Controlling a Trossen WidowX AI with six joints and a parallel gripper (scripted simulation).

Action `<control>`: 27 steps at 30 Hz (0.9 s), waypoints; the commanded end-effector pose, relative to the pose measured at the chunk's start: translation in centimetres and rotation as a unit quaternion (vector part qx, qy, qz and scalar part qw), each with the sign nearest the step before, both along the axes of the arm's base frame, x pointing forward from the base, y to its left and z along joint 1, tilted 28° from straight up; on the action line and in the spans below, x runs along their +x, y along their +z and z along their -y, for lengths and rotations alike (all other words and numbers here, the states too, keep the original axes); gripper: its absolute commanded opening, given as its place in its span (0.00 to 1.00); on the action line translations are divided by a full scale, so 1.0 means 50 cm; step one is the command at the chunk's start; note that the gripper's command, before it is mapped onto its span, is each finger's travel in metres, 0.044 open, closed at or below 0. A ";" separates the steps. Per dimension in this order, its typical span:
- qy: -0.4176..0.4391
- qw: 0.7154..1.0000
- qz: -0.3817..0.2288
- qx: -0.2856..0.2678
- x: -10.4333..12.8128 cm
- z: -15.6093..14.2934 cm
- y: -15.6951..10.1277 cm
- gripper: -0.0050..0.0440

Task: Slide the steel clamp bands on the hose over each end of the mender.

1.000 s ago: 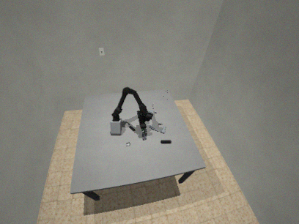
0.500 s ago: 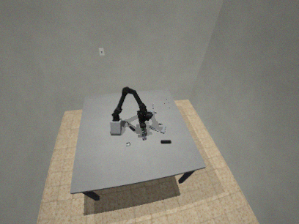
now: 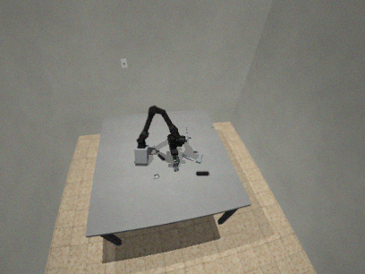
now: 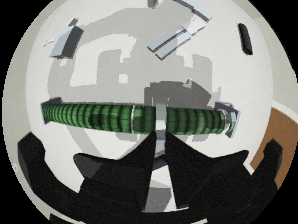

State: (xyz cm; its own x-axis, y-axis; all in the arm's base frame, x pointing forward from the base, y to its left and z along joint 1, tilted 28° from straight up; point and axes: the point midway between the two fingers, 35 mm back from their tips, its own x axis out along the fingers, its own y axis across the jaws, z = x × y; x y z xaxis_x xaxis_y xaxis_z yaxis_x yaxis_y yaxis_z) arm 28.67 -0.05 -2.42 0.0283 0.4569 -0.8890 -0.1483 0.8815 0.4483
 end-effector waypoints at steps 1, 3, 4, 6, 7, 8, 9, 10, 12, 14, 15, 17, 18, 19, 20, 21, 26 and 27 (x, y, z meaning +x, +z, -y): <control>0.003 1.000 -0.001 0.006 -0.005 -0.016 0.007 0.10; 0.003 1.000 -0.001 0.006 -0.006 -0.017 0.008 0.10; 0.003 1.000 -0.001 0.006 -0.006 -0.018 0.008 0.10; 0.003 1.000 -0.001 0.006 -0.006 -0.019 0.008 0.10; 0.003 1.000 -0.001 0.006 -0.006 -0.019 0.008 0.10; 0.003 1.000 -0.001 0.006 -0.006 -0.020 0.009 0.10; 0.003 1.000 -0.001 0.006 -0.006 -0.021 0.010 0.10; 0.003 1.000 -0.001 0.006 -0.007 -0.023 0.011 0.10; 0.003 1.000 -0.001 0.006 -0.007 -0.025 0.012 0.10; 0.003 1.000 -0.001 0.006 -0.007 -0.025 0.012 0.10; 0.003 1.000 -0.001 0.006 -0.007 -0.025 0.012 0.10; 0.003 1.000 -0.001 0.006 -0.007 -0.025 0.012 0.10; 0.003 1.000 -0.001 0.006 -0.007 -0.025 0.012 0.10; 0.003 1.000 -0.001 0.006 -0.007 -0.025 0.012 0.10; 0.003 1.000 -0.001 0.006 -0.007 -0.025 0.012 0.10; 0.003 1.000 -0.001 0.006 -0.007 -0.025 0.012 0.10; 0.003 1.000 -0.001 0.006 -0.007 -0.025 0.012 0.10; 0.003 1.000 -0.001 0.006 -0.007 -0.025 0.012 0.10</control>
